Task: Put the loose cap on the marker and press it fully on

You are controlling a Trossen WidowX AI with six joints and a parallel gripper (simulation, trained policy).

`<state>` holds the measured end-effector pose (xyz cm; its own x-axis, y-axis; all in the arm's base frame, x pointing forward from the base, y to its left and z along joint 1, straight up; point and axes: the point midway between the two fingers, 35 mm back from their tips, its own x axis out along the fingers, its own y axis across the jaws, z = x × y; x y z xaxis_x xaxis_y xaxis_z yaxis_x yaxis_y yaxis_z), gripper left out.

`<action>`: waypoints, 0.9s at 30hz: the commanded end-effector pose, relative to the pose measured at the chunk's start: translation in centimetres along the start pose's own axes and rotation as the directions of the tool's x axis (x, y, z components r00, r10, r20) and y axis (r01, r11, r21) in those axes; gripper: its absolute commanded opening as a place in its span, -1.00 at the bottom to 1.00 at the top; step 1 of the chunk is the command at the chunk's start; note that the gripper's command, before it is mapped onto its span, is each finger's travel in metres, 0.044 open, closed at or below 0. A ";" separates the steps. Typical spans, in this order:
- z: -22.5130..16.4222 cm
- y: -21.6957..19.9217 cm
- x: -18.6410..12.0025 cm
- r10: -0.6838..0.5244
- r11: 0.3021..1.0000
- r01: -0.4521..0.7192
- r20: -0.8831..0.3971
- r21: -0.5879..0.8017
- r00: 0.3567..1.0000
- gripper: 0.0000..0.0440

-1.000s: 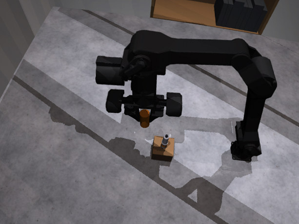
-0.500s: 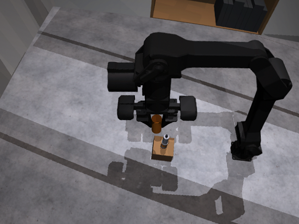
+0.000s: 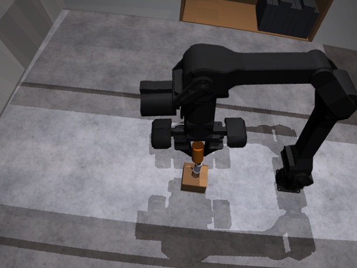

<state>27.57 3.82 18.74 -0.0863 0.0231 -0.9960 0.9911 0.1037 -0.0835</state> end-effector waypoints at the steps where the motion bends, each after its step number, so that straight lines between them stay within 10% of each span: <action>1: -0.2 -0.8 0.0 0.000 1.000 0.000 -0.003 0.002 1.000 -1.00; 27: 0.3 -0.9 3.8 -0.033 0.999 0.033 -0.001 -0.005 0.999 -1.00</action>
<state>26.45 3.62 15.93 -0.1093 0.0180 -0.9938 0.9892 0.1006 -0.1070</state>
